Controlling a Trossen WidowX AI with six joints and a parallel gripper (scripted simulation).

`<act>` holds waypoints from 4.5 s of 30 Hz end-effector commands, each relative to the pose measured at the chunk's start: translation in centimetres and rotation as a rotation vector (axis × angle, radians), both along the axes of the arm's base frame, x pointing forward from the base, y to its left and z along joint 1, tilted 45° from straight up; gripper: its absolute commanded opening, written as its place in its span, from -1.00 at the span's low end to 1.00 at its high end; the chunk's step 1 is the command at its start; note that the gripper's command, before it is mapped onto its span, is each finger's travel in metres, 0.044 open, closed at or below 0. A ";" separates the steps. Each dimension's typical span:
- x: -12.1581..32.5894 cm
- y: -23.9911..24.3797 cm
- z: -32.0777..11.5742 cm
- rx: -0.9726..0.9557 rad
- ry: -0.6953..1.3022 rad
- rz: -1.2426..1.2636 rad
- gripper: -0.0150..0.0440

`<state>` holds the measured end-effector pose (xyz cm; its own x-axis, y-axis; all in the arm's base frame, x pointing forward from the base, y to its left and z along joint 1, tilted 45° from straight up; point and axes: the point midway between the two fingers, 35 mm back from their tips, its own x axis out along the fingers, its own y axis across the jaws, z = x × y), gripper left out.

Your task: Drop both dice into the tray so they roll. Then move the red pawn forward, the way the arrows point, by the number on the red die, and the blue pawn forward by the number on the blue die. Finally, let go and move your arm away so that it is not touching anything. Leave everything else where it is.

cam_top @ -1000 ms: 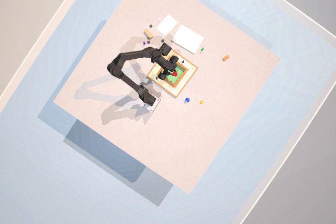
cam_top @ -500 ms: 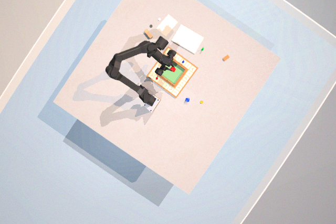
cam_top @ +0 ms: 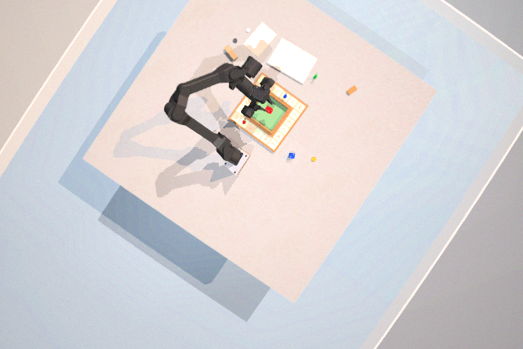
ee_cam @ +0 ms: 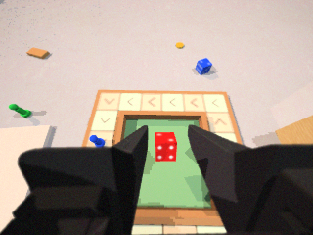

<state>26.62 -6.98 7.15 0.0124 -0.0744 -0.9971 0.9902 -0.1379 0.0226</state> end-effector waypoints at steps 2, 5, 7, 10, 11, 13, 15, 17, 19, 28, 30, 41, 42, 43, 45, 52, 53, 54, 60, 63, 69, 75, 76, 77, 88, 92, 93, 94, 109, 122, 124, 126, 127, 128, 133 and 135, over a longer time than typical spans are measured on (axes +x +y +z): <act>-0.2 -1.9 1.9 -0.003 0.003 0.004 0.49; -0.4 -2.8 2.8 -0.004 0.005 0.005 0.75; -0.5 -2.7 2.6 0.013 0.009 0.008 0.93; -0.8 -1.9 0.2 0.262 0.046 0.046 1.00; -0.8 -1.6 -0.6 0.373 0.043 0.054 1.00; -0.7 -1.0 -1.7 0.591 0.002 0.053 1.00; -0.3 -0.9 -2.3 0.775 -0.075 0.034 1.00; -0.2 -1.0 -2.5 0.837 -0.111 0.022 1.00; -0.2 -1.0 -2.5 0.837 -0.111 0.022 1.00; -1.9 -4.8 -6.3 0.733 -0.200 0.419 0.44; -2.6 -6.1 -7.6 0.714 -0.248 0.566 0.44; -8.0 -11.1 -15.1 0.564 -0.518 1.375 0.44; -8.5 -11.4 -15.7 0.547 -0.544 1.446 0.44; -8.9 -11.6 -16.2 0.535 -0.563 1.495 0.44; -9.8 -11.9 -17.1 0.508 -0.602 1.595 0.44; -12.6 -12.6 -20.1 0.404 -0.732 1.911 0.44; -12.7 -12.7 -20.2 0.401 -0.734 1.917 0.44; -12.7 -12.7 -20.2 0.401 -0.734 1.917 0.44; -12.7 -12.7 -20.2 0.401 -0.734 1.917 0.44; -12.8 -12.8 -20.3 0.401 -0.734 1.917 0.44; -12.6 -11.8 -21.2 0.401 -0.734 1.917 0.44; -12.5 -10.8 -22.4 0.401 -0.735 1.917 0.44; -12.5 -10.8 -22.4 0.401 -0.735 1.917 0.44; -12.5 -10.7 -22.4 0.401 -0.735 1.917 0.44; -12.3 -9.6 -23.7 0.401 -0.736 1.917 0.44; -12.2 -9.1 -24.2 0.401 -0.736 1.917 0.44; -12.2 -9.0 -24.3 0.401 -0.736 1.917 0.44; -12.2 -8.9 -24.4 0.401 -0.736 1.917 0.44; -12.2 -8.6 -24.7 0.401 -0.737 1.917 -0.21; -11.9 -12.3 -21.9 0.376 -0.711 1.898 -0.49; -12.0 -13.2 -20.7 0.381 -0.714 1.902 -0.49; -12.2 -14.1 -19.6 0.386 -0.718 1.905 -0.49; -12.3 -14.5 -19.0 0.388 -0.720 1.907 -0.49; -12.4 -14.9 -18.3 0.391 -0.722 1.909 -0.49; -13.0 -16.6 -15.5 0.402 -0.732 1.916 -0.49; -13.0 -16.6 -15.4 0.402 -0.733 1.916 -0.49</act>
<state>13.78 -23.34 -8.92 0.1070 0.6748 -0.7302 -0.3081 0.7207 0.6210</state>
